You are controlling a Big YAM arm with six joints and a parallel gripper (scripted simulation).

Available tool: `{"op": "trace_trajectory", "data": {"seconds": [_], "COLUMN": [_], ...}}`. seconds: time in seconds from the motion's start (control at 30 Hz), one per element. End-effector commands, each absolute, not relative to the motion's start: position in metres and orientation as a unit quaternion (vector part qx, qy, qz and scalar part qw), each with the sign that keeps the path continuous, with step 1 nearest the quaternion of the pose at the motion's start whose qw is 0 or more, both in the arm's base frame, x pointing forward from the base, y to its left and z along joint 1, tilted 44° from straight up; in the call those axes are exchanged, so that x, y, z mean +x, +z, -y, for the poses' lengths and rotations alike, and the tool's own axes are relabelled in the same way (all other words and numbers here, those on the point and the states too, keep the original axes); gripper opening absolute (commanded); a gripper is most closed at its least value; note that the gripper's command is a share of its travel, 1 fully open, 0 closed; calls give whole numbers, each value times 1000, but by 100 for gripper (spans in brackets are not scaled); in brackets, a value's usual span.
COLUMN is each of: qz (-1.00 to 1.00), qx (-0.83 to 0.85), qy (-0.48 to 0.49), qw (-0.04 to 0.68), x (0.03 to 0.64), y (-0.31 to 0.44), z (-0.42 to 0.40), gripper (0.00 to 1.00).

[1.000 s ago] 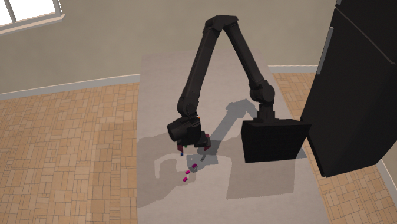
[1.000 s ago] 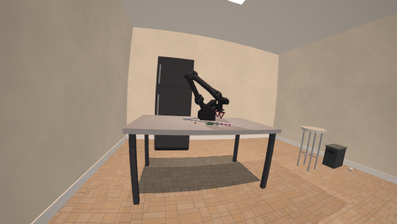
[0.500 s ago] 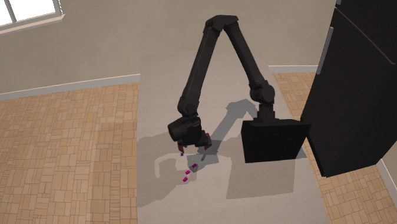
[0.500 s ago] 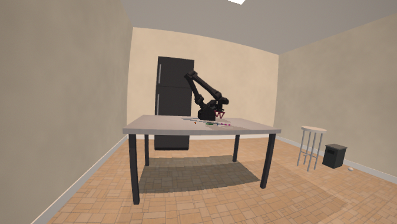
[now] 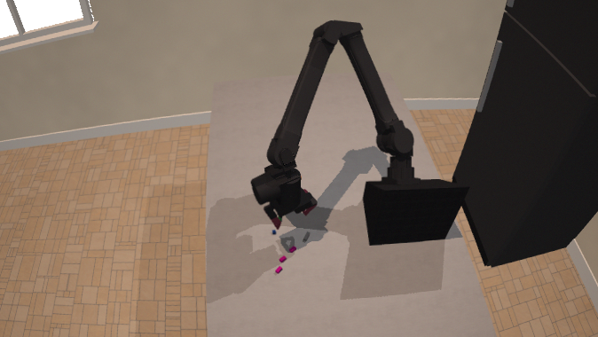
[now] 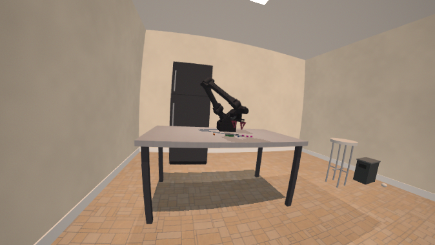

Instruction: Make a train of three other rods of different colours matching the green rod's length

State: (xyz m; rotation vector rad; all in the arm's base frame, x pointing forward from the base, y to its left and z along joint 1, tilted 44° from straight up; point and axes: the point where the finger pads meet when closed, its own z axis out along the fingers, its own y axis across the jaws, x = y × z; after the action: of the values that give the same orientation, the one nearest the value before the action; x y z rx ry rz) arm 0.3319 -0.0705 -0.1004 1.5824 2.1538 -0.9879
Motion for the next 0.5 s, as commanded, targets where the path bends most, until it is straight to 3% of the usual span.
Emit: {"op": "trace_trajectory", "data": {"seconds": [0.0, 0.47], "qz": [-784, -853], "qx": [500, 369], "qy": [-343, -361], "qw": [132, 74], "x": [344, 339], "y": [-88, -78], "z": [77, 89], "gripper": [100, 100]}}
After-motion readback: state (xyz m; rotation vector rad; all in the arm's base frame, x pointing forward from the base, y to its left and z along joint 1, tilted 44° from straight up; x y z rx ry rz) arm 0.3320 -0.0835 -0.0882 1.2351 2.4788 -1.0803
